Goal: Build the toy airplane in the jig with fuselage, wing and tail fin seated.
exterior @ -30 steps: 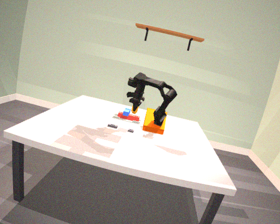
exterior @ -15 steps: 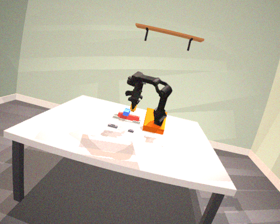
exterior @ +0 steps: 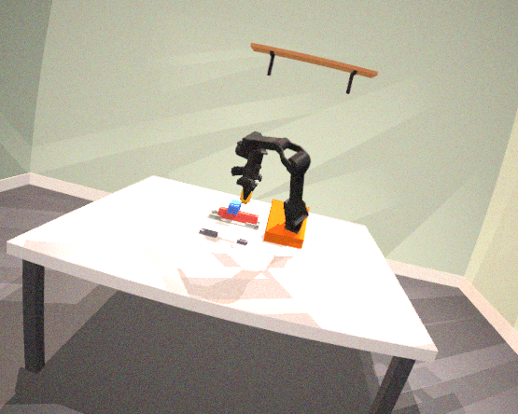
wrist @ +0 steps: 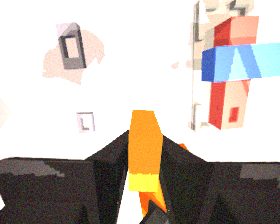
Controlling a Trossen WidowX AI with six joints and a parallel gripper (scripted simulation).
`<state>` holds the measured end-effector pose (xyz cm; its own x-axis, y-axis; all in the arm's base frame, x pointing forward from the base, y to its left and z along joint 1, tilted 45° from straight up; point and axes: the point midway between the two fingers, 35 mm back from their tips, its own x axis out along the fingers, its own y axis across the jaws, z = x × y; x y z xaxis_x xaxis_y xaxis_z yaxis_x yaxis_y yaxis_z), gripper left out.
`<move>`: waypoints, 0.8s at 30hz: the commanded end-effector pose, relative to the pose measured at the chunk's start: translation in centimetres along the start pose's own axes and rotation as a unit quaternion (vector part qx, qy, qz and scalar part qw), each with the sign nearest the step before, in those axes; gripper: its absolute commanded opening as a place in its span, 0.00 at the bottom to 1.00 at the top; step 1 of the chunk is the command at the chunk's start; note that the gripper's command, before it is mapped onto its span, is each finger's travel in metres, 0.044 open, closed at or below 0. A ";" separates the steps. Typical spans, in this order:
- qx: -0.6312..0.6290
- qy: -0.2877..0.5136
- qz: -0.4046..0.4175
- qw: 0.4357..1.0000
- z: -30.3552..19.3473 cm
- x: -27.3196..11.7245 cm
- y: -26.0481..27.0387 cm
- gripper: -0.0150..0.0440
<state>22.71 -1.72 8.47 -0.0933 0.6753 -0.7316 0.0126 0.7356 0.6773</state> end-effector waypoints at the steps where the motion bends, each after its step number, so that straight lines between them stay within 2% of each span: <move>1: -0.006 0.001 -0.003 1.000 0.3 0.1 -1.5 0.25; 24: -0.030 0.008 -0.002 1.000 0.7 1.8 -8.9 0.25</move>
<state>23.12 -6.30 2.02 -0.1058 0.6747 -0.7304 -0.0361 0.7315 0.6809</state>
